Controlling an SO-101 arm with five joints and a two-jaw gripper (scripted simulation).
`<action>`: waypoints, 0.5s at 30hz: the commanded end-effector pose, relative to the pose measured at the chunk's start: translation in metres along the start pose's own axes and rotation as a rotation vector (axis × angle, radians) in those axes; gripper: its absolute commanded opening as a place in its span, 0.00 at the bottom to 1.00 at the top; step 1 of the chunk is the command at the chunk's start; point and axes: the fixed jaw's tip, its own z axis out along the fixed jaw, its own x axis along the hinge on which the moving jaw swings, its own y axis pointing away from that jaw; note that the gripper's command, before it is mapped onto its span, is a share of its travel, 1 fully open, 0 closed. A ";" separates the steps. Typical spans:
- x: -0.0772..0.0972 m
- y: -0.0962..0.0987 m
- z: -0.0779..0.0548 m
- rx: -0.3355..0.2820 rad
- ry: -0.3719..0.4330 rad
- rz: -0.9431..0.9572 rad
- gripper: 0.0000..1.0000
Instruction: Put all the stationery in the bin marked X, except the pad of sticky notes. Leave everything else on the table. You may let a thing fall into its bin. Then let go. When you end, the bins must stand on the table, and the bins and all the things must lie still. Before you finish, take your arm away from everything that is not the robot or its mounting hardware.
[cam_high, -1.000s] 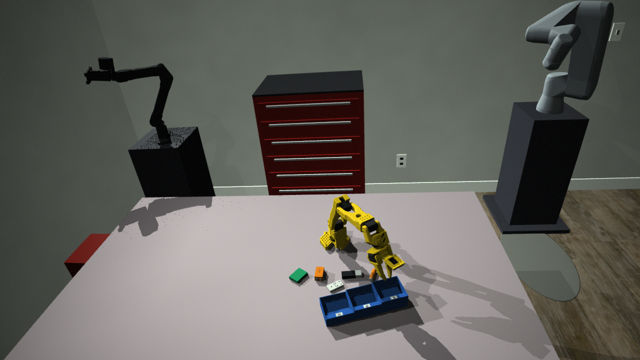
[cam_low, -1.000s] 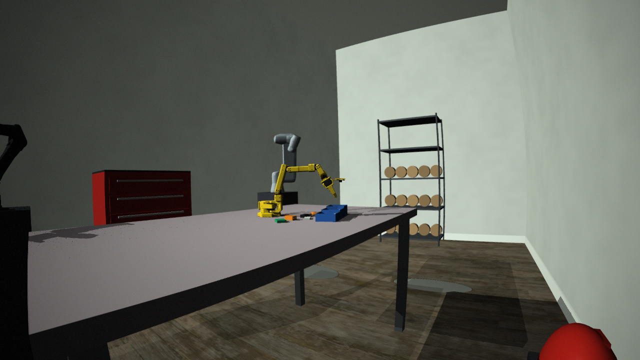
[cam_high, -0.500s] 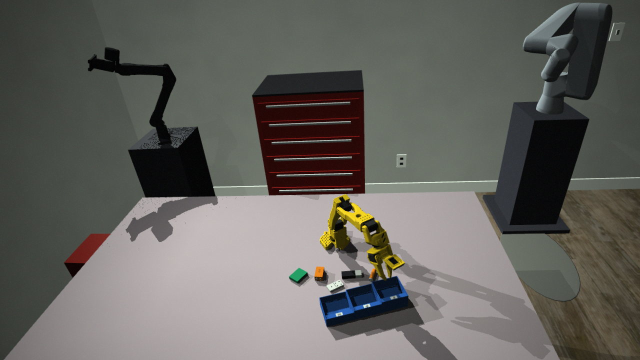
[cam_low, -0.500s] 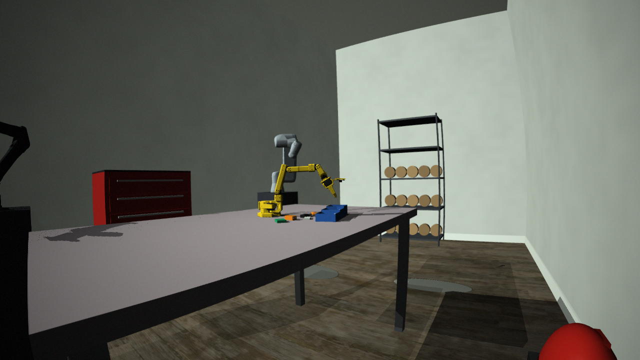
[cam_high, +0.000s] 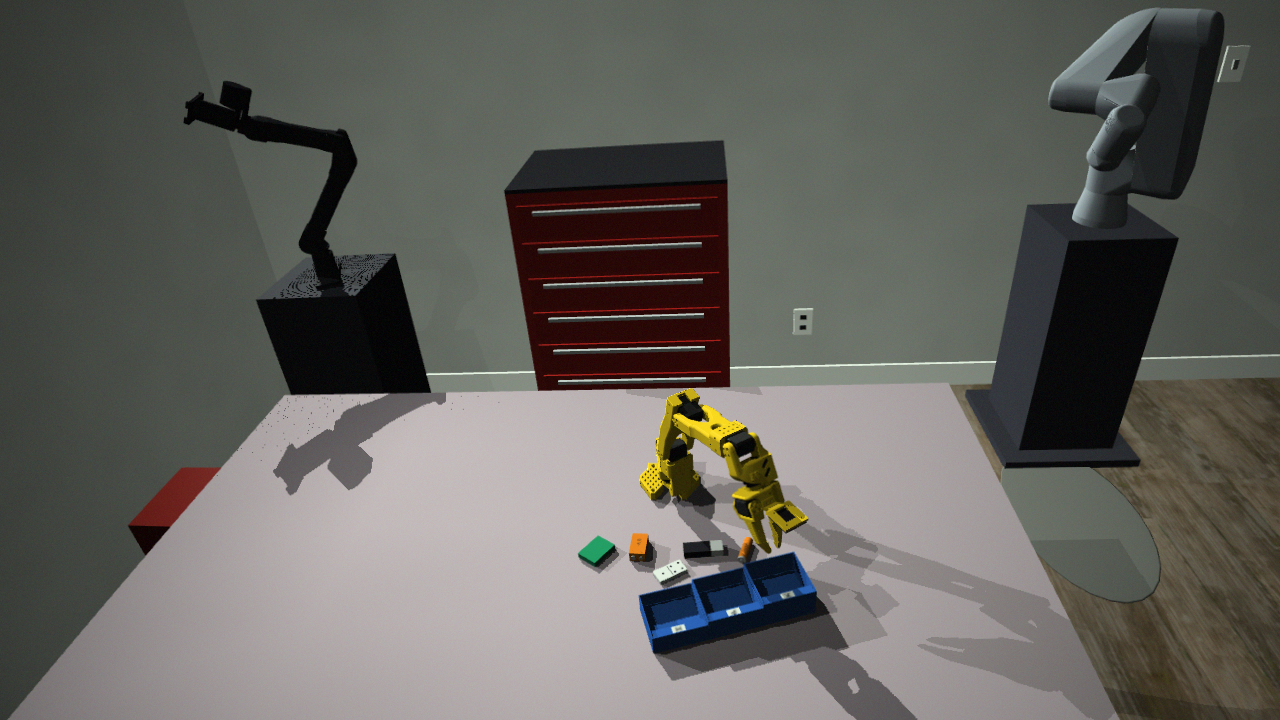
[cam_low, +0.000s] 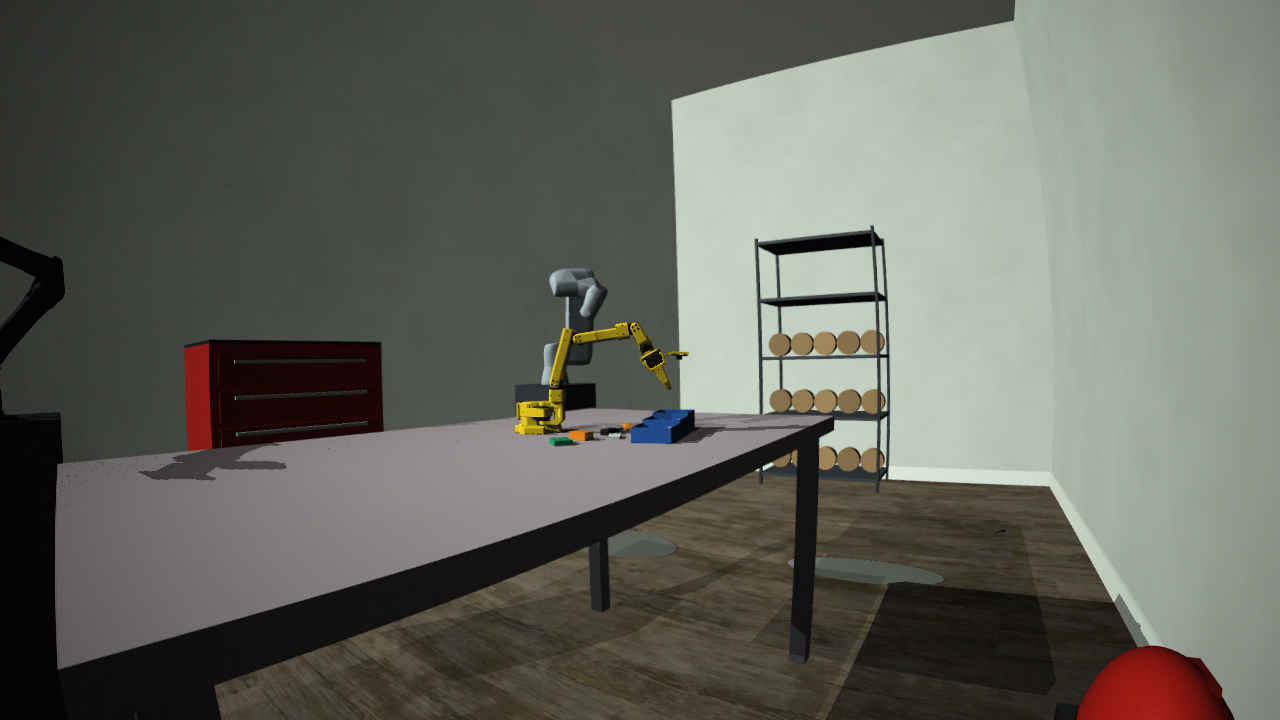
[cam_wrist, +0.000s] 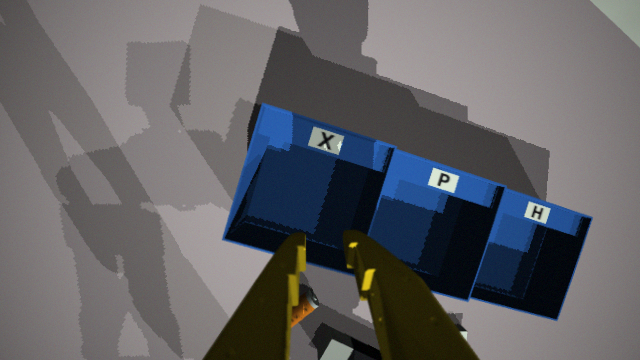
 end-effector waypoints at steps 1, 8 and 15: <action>-0.016 0.003 -0.036 -0.005 -0.077 -0.002 0.07; -0.015 0.002 -0.058 -0.005 -0.077 -0.002 0.07; -0.014 0.002 -0.065 -0.005 -0.077 -0.002 0.07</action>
